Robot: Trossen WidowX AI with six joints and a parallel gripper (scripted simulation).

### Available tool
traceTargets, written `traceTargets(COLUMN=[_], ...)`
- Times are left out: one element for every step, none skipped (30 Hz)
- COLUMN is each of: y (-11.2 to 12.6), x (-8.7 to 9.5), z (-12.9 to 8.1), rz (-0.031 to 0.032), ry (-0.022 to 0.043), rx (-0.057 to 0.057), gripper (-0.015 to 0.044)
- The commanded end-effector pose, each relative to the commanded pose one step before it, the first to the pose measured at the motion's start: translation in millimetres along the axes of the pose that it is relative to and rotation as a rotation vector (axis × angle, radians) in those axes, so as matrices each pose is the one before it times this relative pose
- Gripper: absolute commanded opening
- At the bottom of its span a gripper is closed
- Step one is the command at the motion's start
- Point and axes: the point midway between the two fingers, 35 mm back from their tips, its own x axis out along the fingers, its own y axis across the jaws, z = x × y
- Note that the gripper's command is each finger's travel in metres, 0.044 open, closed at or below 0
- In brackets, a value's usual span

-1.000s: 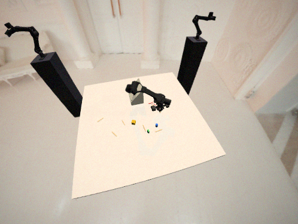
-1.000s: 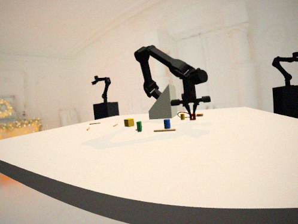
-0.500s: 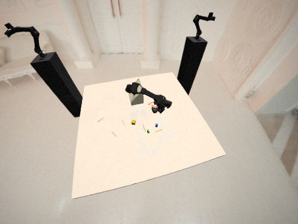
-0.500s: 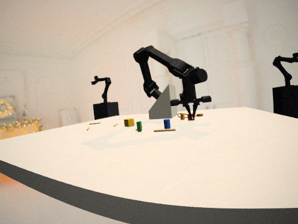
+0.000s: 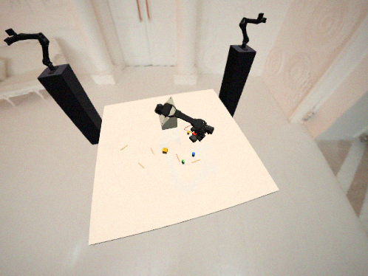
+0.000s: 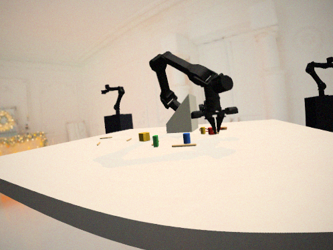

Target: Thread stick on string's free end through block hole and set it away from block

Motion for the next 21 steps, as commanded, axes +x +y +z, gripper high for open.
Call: traceTargets(y=[-0.09,-0.18,-0.18,-0.17,-0.17,-0.77,-0.70,-0.58,-0.49,-0.41,-0.34,-0.28,-0.22,-0.50,-0.38,0.77,-0.01,-0.01,-0.02,-0.02,0.01], x=[1.89,0.10,0.08,0.12,0.14,0.12,0.13,0.12,0.11,0.09,0.07,0.05,0.03,0.02,0.02,-0.02,-0.25,-0.50,-0.77,-0.97,0.36], z=[-5.38,-1.47,-1.46,-1.40,-1.43,-1.39,-1.54,-1.53,-1.53,-1.51,-1.52,-1.52,-1.50,-1.42,-1.51,-1.19,-0.17,-0.34,-0.53,-0.66,-0.37], rz=[0.00144,-0.00080,-0.00078,-0.00073,-0.00073,-0.00073,-0.00074,-0.00065,-0.00057,-0.00049,-0.00043,-0.00037,-0.00032,-0.00030,-0.00030,-0.00023,-0.00002,-0.00005,-0.00007,-0.00009,0.00095], ry=[-0.00242,0.00048,0.00072,0.00023,-0.00008,0.00007,0.00004,0.00000,0.00014,0.00013,0.00012,0.00011,0.00011,0.00011,0.00009,0.00002,0.00005,0.00010,0.00015,0.00019,0.00001], rx=[-0.0330,-0.0050,-0.0041,-0.0031,-0.0023,-0.0014,-0.0011,-0.0005,0.0001,0.0003,0.0003,0.0001,0.0001,0.0000,0.0000,0.0000,0.0001,0.0002,0.0004,0.0005,0.0002], gripper=[0.0000,0.0000,0.0000,0.0000,0.0000,0.0000,0.0000,0.0000,0.0000,0.0000,0.0000,0.0000,0.0000,0.0000,0.0000,0.0000,0.0000,0.0000,0.0000,0.0000,0.0000])
